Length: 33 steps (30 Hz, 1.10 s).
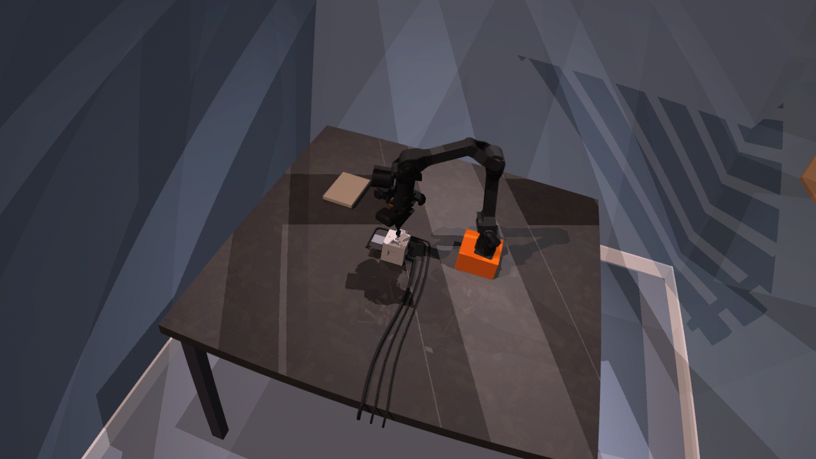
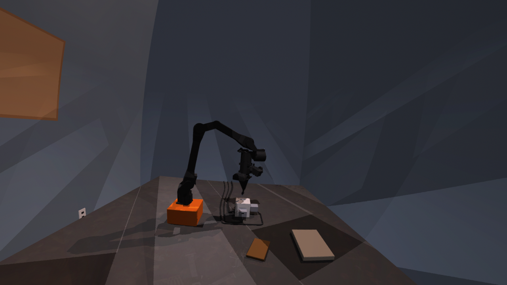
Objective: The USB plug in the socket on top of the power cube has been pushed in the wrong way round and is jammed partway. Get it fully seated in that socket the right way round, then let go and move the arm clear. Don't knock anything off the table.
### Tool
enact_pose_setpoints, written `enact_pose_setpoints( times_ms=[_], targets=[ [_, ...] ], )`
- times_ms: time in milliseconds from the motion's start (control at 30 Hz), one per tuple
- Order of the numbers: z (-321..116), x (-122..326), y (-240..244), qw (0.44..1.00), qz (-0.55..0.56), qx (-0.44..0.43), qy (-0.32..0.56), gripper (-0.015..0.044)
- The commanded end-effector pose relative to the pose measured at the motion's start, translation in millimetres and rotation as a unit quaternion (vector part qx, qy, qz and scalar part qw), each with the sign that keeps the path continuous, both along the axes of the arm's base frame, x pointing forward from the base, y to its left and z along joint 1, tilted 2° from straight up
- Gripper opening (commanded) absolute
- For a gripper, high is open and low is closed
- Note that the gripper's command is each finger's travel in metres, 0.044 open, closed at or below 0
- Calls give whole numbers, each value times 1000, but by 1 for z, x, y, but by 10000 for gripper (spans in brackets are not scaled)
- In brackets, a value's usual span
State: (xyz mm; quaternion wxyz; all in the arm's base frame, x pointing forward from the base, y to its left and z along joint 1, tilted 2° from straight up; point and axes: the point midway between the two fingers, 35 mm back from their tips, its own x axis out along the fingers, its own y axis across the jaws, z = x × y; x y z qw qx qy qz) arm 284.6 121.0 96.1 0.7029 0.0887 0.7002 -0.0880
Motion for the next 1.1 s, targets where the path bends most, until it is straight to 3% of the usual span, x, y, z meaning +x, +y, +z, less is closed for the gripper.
enact_pose_setpoints(
  times_ms=[0,533,1067],
  targets=[
    [0,0,0,999,54,0,0,0],
    [0,0,0,965,261,-1,0,0],
    [0,0,0,890,456,-2,0,0]
  ],
)
